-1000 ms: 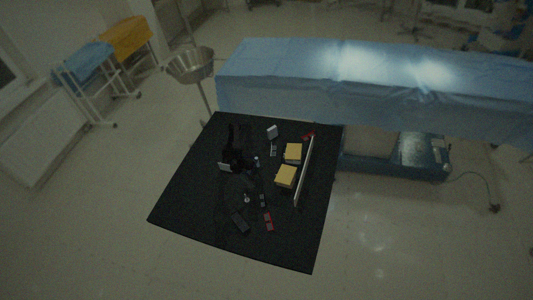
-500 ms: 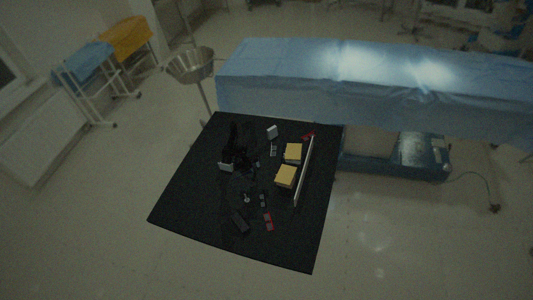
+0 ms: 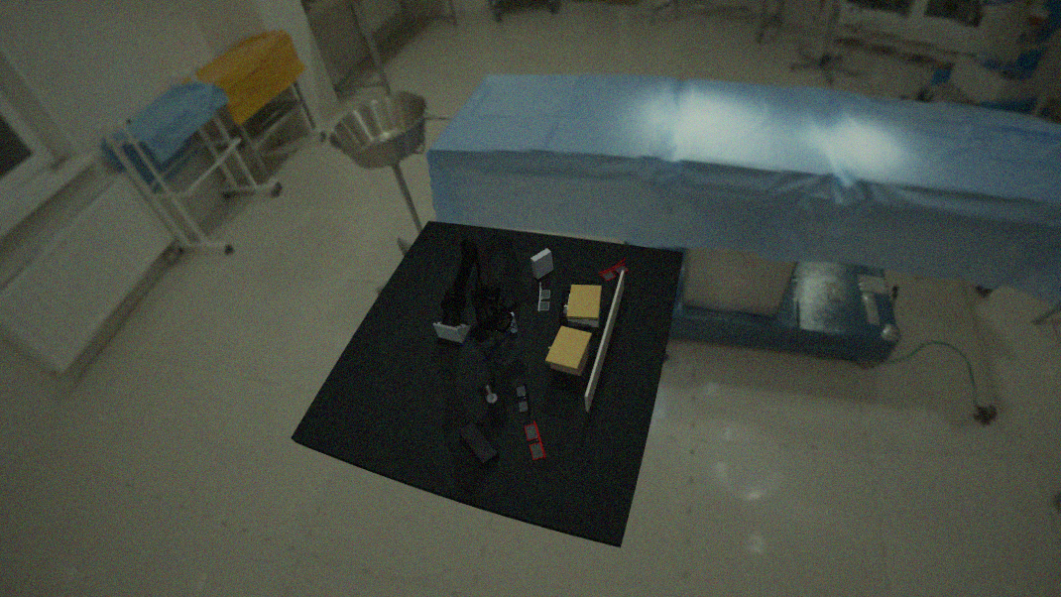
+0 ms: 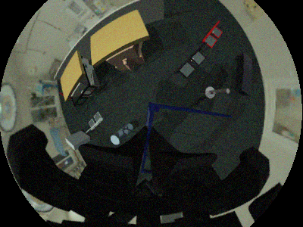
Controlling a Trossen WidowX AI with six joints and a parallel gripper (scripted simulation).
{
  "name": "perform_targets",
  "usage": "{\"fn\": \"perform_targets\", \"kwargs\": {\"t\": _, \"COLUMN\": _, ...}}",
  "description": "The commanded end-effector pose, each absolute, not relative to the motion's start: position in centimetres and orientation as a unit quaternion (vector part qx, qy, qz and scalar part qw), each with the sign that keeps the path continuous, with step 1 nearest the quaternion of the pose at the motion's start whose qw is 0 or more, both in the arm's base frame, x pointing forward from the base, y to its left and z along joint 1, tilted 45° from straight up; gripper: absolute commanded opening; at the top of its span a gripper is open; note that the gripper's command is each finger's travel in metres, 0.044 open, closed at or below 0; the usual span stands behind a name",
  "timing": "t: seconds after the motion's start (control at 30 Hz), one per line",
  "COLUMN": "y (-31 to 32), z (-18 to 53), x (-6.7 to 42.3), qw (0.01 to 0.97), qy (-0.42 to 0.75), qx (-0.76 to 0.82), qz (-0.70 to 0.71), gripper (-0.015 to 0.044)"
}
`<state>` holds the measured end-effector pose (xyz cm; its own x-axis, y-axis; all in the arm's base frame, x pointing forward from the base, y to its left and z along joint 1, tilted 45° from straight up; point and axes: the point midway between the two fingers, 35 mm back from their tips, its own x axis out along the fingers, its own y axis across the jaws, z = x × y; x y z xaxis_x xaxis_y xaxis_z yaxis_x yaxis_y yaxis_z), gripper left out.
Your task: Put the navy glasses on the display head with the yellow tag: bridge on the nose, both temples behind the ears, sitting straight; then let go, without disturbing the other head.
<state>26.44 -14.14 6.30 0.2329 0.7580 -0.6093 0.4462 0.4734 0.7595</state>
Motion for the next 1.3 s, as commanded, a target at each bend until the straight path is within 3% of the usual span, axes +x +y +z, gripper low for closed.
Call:
{"fn": "perform_targets", "kwargs": {"t": 0.0, "y": -13.7, "z": 6.6, "x": 26.5, "qw": 0.640, "qy": 0.602, "qx": 0.448, "qz": 0.166, "gripper": 0.0000}}
{"fn": "perform_targets", "kwargs": {"t": 0.63, "y": -10.7, "z": 7.8, "x": 26.7, "qw": 0.737, "qy": 0.532, "qx": 0.161, "qz": 0.384, "gripper": 0.0000}}
{"fn": "perform_targets", "kwargs": {"t": 1.27, "y": -7.8, "z": 8.9, "x": 26.5, "qw": 0.717, "qy": 0.381, "qx": -0.135, "qz": 0.568, "gripper": 0.0000}}
